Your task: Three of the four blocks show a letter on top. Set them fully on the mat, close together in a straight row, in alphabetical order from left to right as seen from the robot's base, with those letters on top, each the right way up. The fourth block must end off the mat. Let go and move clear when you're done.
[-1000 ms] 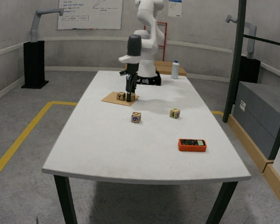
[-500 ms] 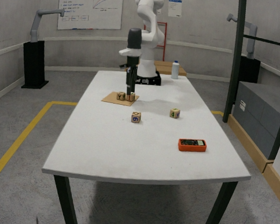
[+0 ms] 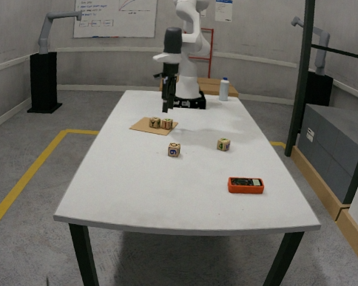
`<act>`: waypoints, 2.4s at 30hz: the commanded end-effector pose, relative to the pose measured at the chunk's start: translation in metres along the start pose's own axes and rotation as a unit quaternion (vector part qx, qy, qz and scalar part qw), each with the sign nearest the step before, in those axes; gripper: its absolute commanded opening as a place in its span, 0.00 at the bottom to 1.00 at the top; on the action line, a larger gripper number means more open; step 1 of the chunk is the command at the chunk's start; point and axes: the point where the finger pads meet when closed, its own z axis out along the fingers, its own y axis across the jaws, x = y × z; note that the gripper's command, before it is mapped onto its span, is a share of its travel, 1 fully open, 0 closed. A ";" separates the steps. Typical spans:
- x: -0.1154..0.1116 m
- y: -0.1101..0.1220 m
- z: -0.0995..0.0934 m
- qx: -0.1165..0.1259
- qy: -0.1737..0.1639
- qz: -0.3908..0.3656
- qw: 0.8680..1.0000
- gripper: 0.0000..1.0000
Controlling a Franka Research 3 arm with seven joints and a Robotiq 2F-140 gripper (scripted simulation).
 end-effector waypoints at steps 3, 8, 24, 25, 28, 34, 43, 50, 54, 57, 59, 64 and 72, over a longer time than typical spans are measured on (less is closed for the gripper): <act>0.001 0.004 -0.001 -0.007 0.002 0.007 1.000 1.00; 0.001 0.004 -0.001 -0.007 0.002 0.007 1.000 1.00; 0.014 0.001 -0.004 -0.007 0.002 0.008 1.000 1.00; 0.025 -0.002 -0.006 -0.007 0.002 0.010 1.000 1.00; 0.058 -0.009 -0.013 -0.007 0.002 0.015 1.000 1.00; 0.063 -0.010 -0.014 -0.007 0.002 0.016 1.000 0.55; 0.063 -0.010 -0.014 -0.007 0.002 0.016 1.000 0.55; 0.063 -0.010 -0.014 -0.007 0.002 0.016 1.000 0.55; 0.063 -0.010 -0.014 -0.007 0.002 0.016 1.000 0.55; 0.063 -0.010 -0.014 -0.007 0.002 0.016 1.000 0.55; 0.063 -0.010 -0.014 -0.007 0.002 0.016 1.000 0.55; 0.063 -0.010 -0.014 -0.007 0.002 0.016 1.000 0.55; 0.063 -0.010 -0.013 -0.007 0.002 0.016 1.000 0.55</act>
